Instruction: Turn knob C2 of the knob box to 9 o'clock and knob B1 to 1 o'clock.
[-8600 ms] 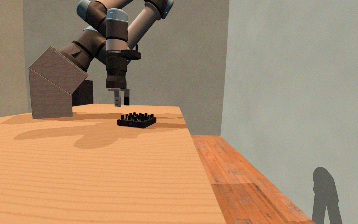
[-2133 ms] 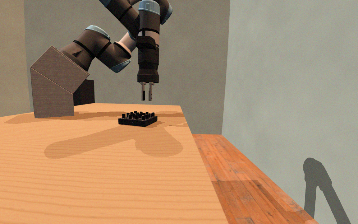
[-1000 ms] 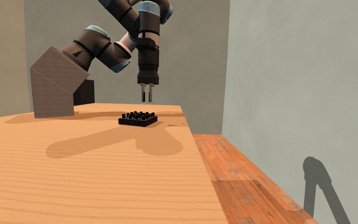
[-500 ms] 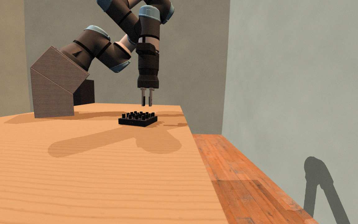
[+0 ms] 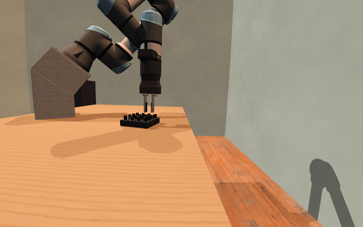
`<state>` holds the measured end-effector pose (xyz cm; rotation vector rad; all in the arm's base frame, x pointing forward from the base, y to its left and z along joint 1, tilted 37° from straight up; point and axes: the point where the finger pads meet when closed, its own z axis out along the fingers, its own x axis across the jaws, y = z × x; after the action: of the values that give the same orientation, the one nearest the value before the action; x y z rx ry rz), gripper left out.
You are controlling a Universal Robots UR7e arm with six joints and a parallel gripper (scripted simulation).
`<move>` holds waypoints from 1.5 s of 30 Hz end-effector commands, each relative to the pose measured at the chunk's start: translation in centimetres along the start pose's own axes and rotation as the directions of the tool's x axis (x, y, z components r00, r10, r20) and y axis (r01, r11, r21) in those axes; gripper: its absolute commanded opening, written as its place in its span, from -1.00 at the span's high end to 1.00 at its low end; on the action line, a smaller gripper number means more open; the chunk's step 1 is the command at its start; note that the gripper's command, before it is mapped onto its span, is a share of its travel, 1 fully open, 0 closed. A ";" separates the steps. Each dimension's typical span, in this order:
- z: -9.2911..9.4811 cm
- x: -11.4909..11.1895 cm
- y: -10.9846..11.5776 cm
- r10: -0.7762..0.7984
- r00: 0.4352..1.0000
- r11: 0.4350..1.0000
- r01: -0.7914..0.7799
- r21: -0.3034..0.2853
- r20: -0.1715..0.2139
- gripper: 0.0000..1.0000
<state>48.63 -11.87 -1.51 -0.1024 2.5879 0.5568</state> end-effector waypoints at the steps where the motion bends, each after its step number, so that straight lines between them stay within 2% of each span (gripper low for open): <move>1: 0.4 -0.1 0.0 0.000 1.000 1.000 0.000 0.001 0.001 0.07; 45: 0.8 -0.1 0.0 0.000 1.000 1.000 0.000 0.001 0.001 0.07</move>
<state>49.03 -11.55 -2.16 -0.1022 2.5879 0.5563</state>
